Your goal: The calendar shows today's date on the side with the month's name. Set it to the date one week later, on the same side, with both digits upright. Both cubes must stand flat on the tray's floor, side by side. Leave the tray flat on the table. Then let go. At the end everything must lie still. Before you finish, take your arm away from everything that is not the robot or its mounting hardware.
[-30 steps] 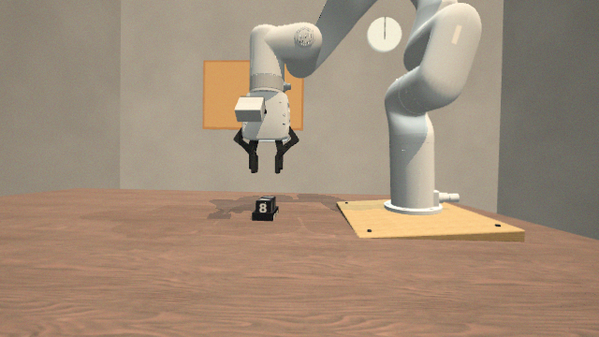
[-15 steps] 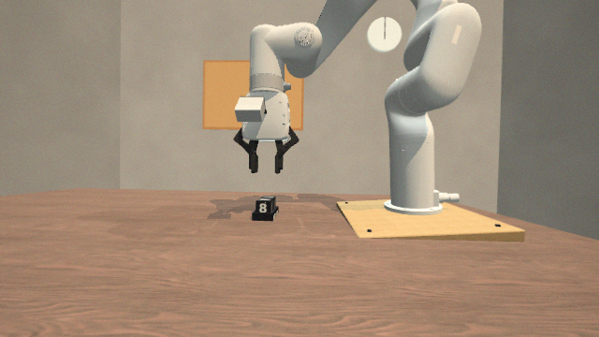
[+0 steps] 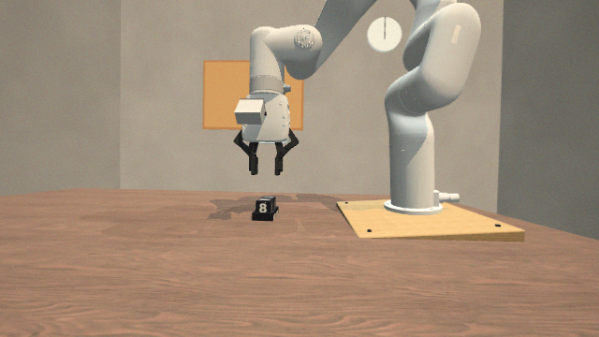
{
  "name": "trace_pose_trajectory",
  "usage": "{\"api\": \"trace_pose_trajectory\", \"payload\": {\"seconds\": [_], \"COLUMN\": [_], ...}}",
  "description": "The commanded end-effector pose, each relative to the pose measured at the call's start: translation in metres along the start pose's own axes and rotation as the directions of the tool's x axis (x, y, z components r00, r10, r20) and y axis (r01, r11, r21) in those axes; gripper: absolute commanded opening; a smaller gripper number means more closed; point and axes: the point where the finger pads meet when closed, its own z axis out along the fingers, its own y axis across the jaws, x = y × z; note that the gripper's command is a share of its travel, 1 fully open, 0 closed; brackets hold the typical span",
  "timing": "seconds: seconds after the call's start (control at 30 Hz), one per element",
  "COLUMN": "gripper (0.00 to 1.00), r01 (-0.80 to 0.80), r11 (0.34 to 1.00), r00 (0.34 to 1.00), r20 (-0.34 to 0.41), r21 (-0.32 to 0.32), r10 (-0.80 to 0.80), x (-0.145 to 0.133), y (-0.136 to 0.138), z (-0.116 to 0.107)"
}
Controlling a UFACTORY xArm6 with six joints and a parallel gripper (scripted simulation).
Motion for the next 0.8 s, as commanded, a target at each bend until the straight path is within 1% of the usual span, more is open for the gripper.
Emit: {"api": "trace_pose_trajectory", "payload": {"seconds": [0.0,0.3,0.77], "gripper": [0.49,0.49,0.49], "r01": [0.0,0.0,0.0], "r11": [1.0,1.0,1.0], "r00": [1.0,1.0,1.0], "r20": [-0.001,-0.001,-0.001], "r21": [-0.003,-0.003,-0.003], "r10": [0.0,0.0,0.0], "x": [0.0,0.0,0.0], "y": [0.001,0.002,0.002], "z": [0.003,0.013,0.035]}}
